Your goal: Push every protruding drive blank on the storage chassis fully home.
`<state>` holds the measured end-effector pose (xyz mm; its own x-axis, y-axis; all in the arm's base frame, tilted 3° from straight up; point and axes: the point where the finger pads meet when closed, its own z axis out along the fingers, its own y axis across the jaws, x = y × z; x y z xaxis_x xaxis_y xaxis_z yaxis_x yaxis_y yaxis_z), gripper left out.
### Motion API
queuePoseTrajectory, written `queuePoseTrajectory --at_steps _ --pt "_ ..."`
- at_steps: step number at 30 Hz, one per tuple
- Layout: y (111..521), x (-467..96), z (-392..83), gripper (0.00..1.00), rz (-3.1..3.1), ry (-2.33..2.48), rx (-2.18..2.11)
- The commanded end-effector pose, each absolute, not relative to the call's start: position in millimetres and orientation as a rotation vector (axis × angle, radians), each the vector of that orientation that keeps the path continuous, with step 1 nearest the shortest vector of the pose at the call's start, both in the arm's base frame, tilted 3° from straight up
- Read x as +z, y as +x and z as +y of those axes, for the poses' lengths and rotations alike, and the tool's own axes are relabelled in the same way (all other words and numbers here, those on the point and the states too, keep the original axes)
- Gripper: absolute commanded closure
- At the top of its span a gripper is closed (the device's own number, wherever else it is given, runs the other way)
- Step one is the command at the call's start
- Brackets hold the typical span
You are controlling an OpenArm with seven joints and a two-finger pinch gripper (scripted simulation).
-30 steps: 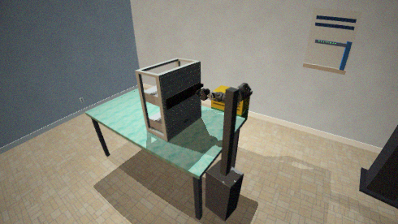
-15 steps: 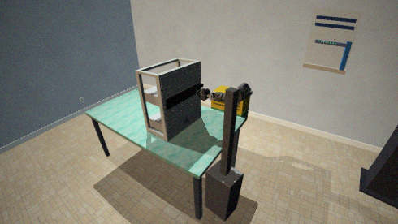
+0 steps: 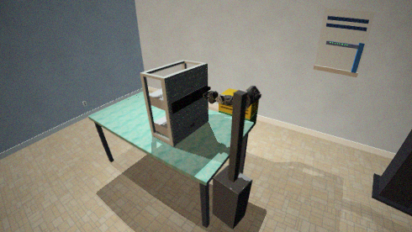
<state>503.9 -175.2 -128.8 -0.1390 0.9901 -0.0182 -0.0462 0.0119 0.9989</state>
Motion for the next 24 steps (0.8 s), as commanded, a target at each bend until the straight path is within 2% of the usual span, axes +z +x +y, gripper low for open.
queuePoseTrajectory --at_steps 1,15,24 --pt "503.7 -124.5 -176.7 1.00 1.268 1.100 1.322" --pt "435.0 -127.0 -185.5 1.00 1.266 1.100 1.322" --pt "420.2 -127.5 -187.4 1.00 1.266 1.100 1.321"
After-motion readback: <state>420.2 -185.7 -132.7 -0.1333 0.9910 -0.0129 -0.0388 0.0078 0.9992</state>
